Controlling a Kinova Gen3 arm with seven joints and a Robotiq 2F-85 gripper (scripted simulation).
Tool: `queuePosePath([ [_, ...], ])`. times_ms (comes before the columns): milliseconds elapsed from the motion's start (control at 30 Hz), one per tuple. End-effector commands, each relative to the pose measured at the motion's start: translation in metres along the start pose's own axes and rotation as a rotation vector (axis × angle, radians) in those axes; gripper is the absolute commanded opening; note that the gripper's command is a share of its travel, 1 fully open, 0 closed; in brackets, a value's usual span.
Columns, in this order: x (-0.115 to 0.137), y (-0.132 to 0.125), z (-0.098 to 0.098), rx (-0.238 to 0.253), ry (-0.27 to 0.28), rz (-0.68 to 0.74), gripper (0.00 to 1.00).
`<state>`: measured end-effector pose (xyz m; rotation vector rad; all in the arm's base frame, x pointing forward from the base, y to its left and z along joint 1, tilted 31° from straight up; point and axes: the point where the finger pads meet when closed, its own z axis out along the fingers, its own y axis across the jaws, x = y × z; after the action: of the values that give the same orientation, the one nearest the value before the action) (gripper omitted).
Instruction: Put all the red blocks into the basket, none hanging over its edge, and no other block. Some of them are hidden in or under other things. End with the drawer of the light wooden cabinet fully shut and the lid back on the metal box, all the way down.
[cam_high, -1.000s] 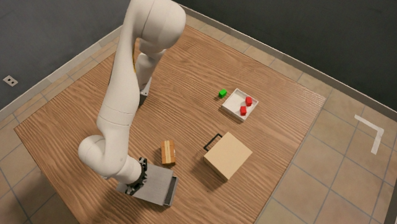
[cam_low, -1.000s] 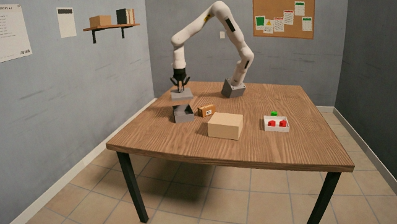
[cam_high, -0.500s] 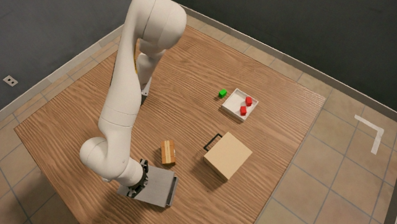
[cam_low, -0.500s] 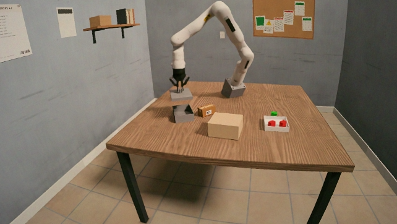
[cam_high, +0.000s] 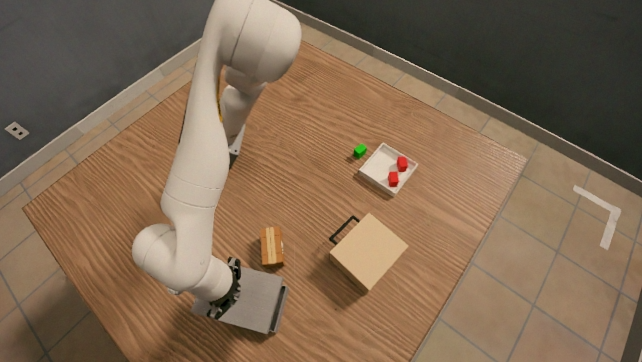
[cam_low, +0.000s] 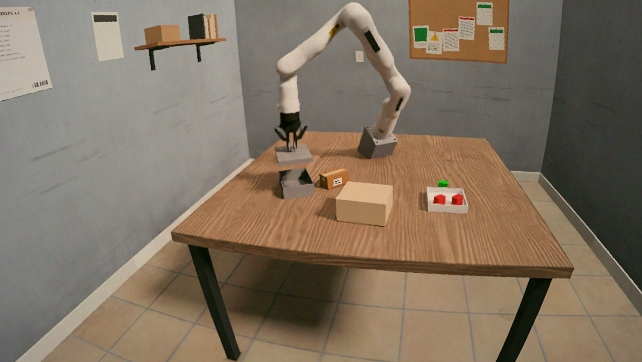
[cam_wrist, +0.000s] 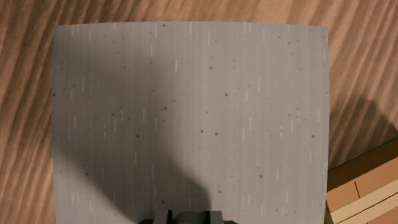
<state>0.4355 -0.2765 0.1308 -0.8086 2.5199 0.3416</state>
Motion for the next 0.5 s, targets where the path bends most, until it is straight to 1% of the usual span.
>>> queuePosePath([
  [0,-0.001,0.001,0.005,-0.003,0.001,-0.008,0.10],
  [467,-0.001,0.001,0.032,-0.003,0.001,-0.008,0.10],
])
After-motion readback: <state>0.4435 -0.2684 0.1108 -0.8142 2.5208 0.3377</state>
